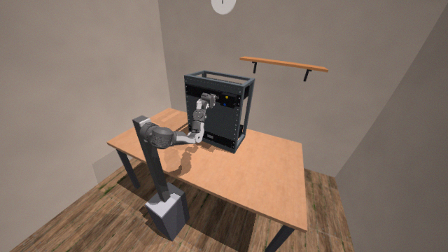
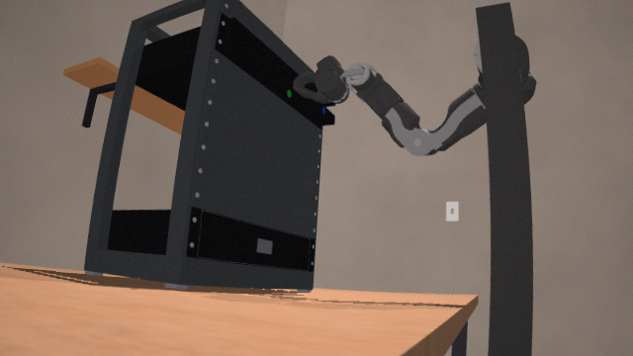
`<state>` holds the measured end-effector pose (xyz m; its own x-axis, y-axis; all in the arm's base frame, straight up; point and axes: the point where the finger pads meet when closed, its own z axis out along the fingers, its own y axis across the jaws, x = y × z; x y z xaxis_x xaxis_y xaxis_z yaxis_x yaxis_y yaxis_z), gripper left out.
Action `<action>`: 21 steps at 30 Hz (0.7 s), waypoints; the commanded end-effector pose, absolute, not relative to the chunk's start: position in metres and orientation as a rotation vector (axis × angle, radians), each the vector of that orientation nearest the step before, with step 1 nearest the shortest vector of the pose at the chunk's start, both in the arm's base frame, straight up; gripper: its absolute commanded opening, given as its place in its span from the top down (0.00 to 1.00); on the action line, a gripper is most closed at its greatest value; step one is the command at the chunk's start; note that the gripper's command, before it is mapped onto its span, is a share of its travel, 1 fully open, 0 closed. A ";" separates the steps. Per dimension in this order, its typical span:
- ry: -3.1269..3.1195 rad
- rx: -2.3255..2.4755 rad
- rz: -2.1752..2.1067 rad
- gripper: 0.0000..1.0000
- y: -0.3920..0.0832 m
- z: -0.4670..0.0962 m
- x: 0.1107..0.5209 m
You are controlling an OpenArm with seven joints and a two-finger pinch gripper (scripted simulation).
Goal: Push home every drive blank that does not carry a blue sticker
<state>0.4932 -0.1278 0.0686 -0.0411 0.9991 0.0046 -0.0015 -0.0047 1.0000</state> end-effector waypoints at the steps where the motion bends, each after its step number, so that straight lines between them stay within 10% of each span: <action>1: 1.231 1.179 1.249 1.00 -0.126 0.072 0.494; 21: 1.231 1.179 1.249 1.00 -0.125 0.074 0.497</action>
